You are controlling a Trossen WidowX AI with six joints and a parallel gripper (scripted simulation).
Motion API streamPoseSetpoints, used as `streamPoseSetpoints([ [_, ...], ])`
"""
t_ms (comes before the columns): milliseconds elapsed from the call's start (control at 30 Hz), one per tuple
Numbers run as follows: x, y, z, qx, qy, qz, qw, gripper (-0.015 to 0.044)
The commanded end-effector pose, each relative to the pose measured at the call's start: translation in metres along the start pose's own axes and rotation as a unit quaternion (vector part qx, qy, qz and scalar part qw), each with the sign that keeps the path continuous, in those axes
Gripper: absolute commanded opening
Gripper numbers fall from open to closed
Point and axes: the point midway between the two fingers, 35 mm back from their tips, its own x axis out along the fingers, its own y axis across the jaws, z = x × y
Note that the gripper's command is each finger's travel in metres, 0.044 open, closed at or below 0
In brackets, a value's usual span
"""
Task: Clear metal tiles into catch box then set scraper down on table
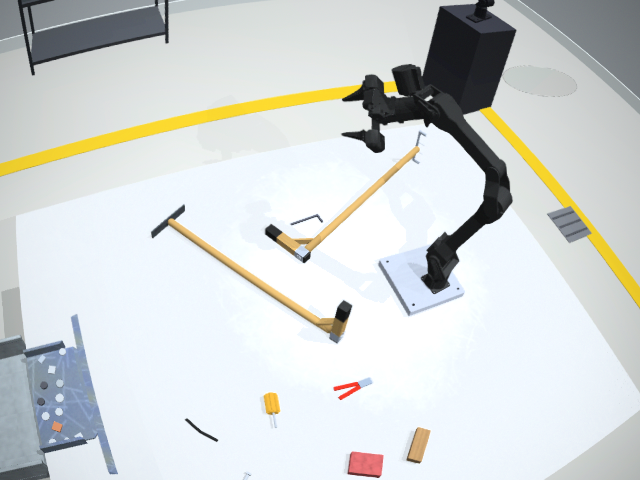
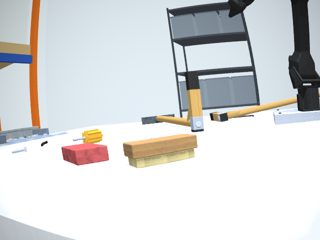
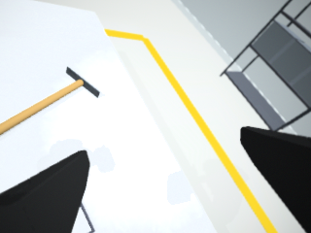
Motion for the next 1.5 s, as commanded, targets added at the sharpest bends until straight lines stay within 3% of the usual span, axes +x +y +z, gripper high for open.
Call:
streamPoseSetpoints([
  [0, -0.008, 0.013, 0.007, 0.027, -0.006, -0.002, 1.000, 0.0440],
  [1233, -0.086, 0.099, 0.035, 0.287, -0.091, 0.020, 0.953, 0.0440],
  [1467, -0.087, 0.101, 0.035, 0.293, -0.091, 0.021, 0.952, 0.0440],
])
